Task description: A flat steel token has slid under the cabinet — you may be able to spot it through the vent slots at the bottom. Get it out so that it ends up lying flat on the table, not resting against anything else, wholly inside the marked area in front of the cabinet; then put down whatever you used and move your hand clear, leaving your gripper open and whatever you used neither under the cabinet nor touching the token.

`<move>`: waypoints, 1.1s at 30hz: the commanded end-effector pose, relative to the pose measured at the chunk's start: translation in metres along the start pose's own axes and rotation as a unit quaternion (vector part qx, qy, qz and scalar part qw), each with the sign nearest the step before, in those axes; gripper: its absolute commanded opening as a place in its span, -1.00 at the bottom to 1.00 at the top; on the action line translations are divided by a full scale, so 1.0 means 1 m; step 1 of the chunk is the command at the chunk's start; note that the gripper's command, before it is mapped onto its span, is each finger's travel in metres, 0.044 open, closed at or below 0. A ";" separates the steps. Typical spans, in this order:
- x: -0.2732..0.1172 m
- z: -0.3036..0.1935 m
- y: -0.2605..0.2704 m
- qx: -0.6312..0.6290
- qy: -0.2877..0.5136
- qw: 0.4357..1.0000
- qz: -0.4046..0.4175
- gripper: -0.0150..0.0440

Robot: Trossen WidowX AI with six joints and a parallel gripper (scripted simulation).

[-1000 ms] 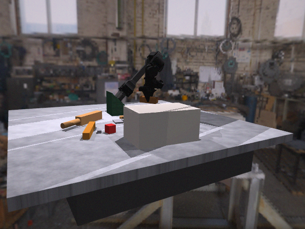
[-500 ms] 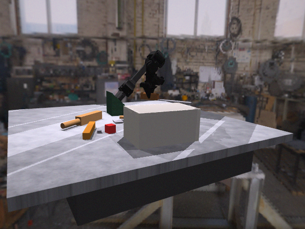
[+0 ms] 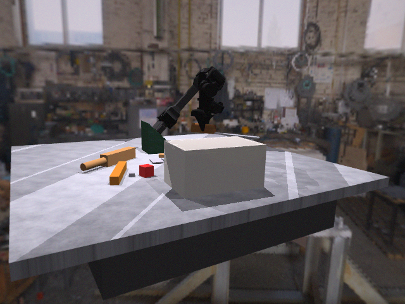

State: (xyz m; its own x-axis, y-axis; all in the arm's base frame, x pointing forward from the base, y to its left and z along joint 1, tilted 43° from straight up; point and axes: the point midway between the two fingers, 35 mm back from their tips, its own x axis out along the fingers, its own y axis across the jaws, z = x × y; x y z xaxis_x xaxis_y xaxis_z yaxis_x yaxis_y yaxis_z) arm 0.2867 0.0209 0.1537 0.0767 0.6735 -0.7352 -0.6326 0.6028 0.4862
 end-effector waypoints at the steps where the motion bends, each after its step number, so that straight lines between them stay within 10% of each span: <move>1: -0.004 0.011 -0.002 0.001 -0.010 1.000 -0.003 -0.49; 33: -0.006 0.062 -0.013 -0.005 -0.011 1.000 -0.003 -0.49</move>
State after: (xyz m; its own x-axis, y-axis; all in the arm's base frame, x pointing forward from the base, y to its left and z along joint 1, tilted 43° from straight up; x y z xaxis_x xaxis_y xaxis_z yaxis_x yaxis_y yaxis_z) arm 0.3381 0.0380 0.1761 0.0802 0.6744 -0.7340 -0.6377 0.6007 0.4821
